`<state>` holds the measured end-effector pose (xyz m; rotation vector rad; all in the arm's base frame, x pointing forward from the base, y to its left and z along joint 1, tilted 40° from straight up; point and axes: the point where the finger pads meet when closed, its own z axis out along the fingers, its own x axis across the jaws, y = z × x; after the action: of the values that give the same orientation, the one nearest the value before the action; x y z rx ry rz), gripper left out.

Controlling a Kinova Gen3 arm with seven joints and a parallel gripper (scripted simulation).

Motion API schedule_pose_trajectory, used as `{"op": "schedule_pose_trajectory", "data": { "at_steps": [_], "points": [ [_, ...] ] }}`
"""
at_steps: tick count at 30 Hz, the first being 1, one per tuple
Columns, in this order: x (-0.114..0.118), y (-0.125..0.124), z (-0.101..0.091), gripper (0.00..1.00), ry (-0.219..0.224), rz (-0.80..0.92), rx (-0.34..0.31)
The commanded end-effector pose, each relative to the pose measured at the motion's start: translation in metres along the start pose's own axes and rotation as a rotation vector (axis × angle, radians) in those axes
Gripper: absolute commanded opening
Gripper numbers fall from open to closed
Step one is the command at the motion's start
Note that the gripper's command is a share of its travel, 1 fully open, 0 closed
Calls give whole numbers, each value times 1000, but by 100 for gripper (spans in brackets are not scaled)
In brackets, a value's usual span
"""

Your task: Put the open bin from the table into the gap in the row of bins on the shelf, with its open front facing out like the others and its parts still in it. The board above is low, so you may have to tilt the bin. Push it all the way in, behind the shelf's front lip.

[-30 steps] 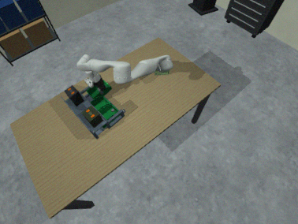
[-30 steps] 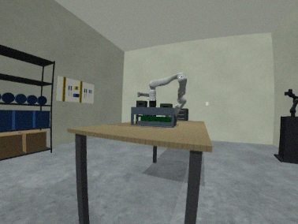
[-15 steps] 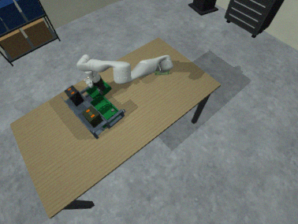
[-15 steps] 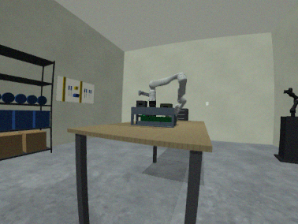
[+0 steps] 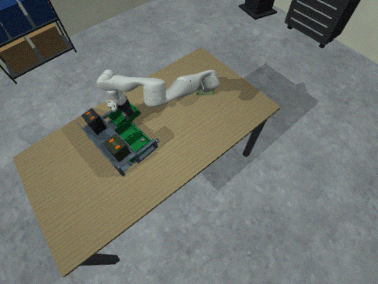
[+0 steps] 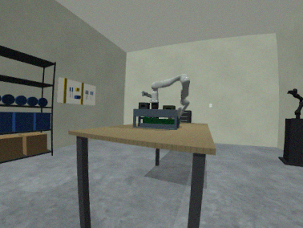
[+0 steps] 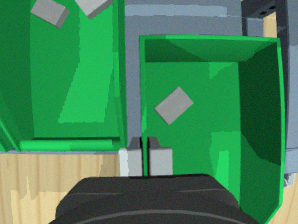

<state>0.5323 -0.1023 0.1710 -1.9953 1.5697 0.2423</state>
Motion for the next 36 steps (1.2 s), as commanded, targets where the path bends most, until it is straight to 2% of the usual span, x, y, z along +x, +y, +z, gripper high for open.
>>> {"op": "schedule_pose_trajectory", "data": {
  "at_steps": [1, 36],
  "points": [
    [1, -5, 0, 0, 4, 0, 8],
    [1, -11, 0, 0, 4, 7, 16]
  ]
}}
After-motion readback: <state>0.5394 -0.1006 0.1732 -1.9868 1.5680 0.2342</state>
